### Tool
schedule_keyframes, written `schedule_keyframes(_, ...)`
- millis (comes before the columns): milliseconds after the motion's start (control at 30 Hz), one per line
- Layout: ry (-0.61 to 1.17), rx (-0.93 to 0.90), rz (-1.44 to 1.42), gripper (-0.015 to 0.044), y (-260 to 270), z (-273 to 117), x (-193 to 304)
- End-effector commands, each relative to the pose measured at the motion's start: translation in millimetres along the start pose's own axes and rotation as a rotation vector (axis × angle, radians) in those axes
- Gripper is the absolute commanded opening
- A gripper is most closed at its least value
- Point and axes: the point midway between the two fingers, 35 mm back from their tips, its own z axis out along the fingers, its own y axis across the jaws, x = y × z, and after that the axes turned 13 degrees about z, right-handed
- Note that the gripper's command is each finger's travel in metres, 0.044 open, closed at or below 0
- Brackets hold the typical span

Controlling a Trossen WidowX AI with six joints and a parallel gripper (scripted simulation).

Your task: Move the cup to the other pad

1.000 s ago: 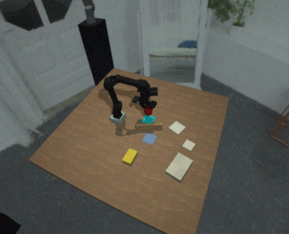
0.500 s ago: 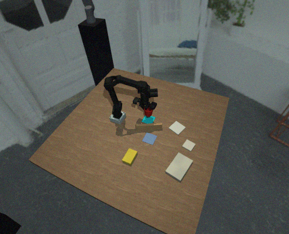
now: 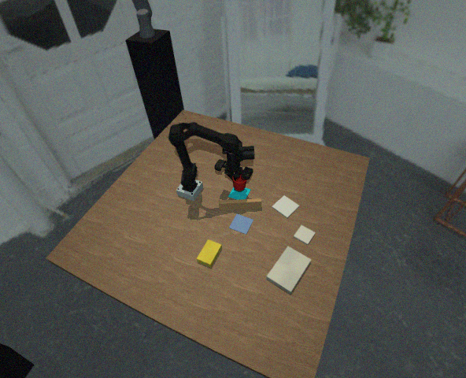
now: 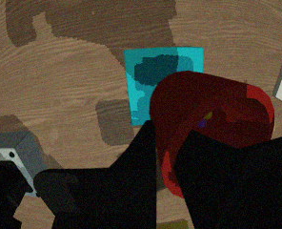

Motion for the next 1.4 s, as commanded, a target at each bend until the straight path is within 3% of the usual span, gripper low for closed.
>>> schedule_keyframes(0, 0.003, -0.006, 0.005, 0.0, 1, 6, 0)
schedule_keyframes(1367, 0.001, -0.002, 0.0, 0.0, 4, 47, 0)
